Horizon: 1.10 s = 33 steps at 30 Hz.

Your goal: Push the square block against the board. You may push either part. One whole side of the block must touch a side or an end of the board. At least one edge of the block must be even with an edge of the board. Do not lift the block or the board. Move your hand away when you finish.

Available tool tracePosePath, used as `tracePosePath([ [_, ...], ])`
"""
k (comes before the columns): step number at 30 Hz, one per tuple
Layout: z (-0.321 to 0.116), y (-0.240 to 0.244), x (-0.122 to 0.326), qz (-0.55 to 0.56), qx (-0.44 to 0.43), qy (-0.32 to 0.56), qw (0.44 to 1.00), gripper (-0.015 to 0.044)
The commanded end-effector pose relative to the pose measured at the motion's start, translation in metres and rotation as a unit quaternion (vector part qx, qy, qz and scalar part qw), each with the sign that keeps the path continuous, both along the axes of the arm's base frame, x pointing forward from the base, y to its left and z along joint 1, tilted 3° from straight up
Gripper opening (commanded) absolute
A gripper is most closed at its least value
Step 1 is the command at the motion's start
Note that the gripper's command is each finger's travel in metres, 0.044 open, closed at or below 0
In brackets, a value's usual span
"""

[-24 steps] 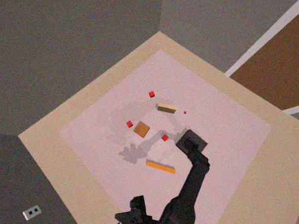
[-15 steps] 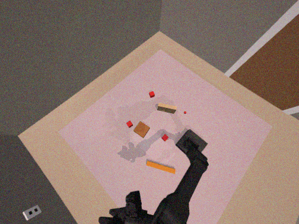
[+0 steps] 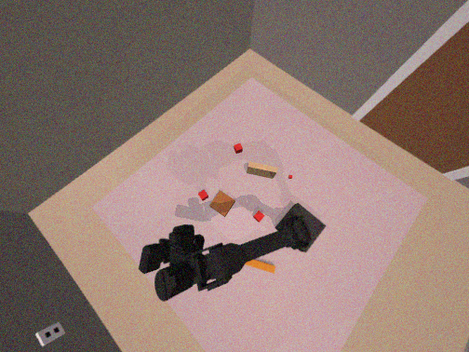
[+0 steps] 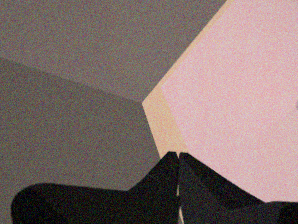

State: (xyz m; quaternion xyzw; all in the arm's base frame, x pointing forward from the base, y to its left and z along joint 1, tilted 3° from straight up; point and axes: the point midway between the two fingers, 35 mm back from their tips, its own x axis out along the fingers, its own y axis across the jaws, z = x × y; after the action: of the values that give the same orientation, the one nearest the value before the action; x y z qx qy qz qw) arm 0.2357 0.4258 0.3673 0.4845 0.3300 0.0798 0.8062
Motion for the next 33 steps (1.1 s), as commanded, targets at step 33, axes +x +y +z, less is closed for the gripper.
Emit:
tracePosePath([
  [33,-0.216,-0.436,0.177,-0.095,-0.261,0.350,0.895,0.0000],
])
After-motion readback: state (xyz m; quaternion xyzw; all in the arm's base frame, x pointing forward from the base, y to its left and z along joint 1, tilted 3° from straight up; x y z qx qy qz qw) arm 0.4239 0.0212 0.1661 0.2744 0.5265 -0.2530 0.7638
